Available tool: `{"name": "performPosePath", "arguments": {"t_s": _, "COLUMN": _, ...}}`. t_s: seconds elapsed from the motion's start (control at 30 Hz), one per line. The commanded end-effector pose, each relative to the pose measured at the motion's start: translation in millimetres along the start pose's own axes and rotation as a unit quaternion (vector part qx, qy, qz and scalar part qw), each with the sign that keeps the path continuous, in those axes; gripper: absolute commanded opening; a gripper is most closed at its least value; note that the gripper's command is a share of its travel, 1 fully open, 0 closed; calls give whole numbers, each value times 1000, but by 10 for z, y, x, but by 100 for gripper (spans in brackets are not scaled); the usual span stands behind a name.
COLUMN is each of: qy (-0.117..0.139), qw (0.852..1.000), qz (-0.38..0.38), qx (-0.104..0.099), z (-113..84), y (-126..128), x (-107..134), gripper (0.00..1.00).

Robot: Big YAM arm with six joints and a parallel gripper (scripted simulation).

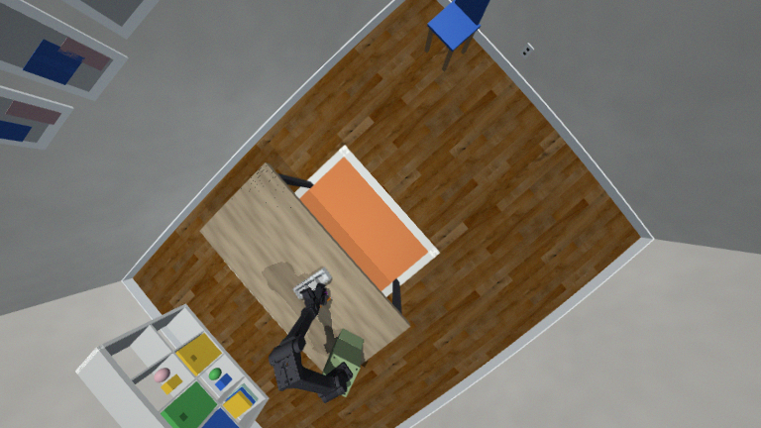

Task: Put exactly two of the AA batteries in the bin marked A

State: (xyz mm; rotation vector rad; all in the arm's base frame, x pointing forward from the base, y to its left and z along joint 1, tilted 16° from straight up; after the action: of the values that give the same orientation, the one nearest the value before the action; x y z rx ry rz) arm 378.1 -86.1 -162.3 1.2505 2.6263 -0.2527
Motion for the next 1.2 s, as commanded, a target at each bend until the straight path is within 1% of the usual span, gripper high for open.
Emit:
{"name": "performPosePath", "arguments": {"t_s": 0.0, "qy": -4, "qw": 1000, "qz": 1, "qx": -4, "z": -35, "y": 23, "x": -39, "gripper": 28}}
{"name": "performPosePath", "arguments": {"t_s": 0.03, "qy": -4, "qw": 1000, "qz": 1, "qx": -4, "z": -35, "y": 23, "x": -39, "gripper": 9}}
{"name": "performPosePath", "arguments": {"t_s": 1.0, "qy": -4, "qw": 1000, "qz": 1, "qx": -4, "z": -38, "y": 20, "x": -38, "gripper": 9}}
{"name": "performPosePath", "arguments": {"t_s": 1.03, "qy": -4, "qw": 1000, "qz": 3, "qx": -5, "z": -125, "y": -1, "x": -67, "gripper": 9}}
{"name": "performPosePath", "arguments": {"t_s": 1.07, "qy": -4, "qw": 1000, "qz": 2, "qx": -6, "z": -166, "y": 27, "x": -47, "gripper": 9}}
{"name": "performPosePath", "arguments": {"t_s": 1.13, "qy": -4, "qw": 1000, "qz": 2, "qx": -6, "z": -166, "y": 27, "x": -47, "gripper": 9}}
{"name": "performPosePath", "arguments": {"t_s": 1.17, "qy": -5, "qw": 1000, "qz": 0, "qx": -7, "z": -207, "y": 55, "x": -27, "gripper": 9}}
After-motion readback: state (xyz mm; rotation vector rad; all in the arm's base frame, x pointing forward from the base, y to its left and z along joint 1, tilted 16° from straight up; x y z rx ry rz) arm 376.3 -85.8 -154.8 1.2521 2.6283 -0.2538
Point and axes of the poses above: the point where the finger pads meet when closed, its own z axis out along the fingers, its own y axis across the jaws, x = y × z, the point moved 8 cm from there along -z, back along the fingers, and after that the axes turned 1 degree about -z, right-handed, at the moved point
